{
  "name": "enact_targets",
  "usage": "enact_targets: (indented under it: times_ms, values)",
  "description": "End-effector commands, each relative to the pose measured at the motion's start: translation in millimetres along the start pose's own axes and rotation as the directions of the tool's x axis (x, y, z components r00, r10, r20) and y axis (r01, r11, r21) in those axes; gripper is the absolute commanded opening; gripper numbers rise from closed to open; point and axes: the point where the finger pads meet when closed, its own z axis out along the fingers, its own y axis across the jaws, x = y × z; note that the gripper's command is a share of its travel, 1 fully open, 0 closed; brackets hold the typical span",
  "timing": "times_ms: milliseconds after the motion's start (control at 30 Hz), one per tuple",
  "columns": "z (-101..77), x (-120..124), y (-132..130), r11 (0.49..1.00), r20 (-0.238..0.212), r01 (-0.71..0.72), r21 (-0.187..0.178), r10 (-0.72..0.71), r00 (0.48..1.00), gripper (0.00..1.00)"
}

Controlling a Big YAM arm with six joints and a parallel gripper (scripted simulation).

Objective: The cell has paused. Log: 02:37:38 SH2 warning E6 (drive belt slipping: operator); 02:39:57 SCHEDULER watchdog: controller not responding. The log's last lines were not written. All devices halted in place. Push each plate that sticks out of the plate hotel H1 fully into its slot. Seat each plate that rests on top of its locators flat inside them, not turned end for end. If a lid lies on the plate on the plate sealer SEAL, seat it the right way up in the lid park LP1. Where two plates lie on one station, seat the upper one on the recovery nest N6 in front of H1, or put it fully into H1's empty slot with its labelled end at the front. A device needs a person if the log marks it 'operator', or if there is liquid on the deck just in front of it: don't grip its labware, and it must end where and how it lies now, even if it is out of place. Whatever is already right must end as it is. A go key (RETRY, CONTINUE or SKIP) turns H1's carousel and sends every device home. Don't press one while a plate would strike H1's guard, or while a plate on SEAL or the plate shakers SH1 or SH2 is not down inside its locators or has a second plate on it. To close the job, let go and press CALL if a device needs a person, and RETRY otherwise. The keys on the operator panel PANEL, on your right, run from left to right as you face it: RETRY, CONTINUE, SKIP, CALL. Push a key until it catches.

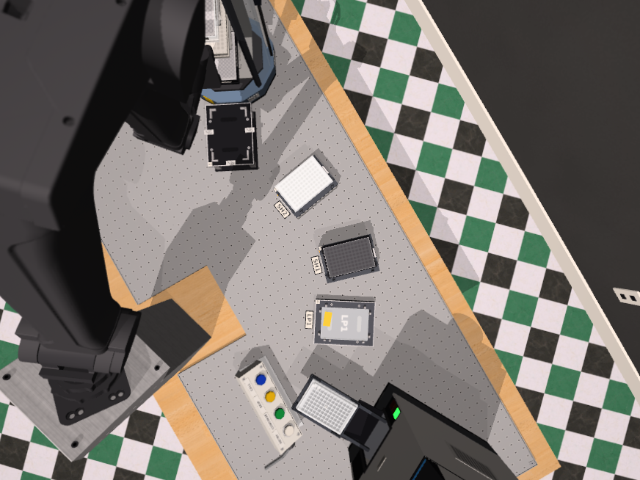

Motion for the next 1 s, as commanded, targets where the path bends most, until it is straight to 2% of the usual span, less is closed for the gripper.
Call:
enact_targets:
  times_ms: [0, 967]
  values:
    - [8.4, -8, 7, 1.000, 0.008, 0.012, -0.015, -0.012, 1.000, 0.00]
    - [19.5, -15, 7, 1.000, 0.009, 0.013, -0.015, -0.013, 1.000, 0.00]
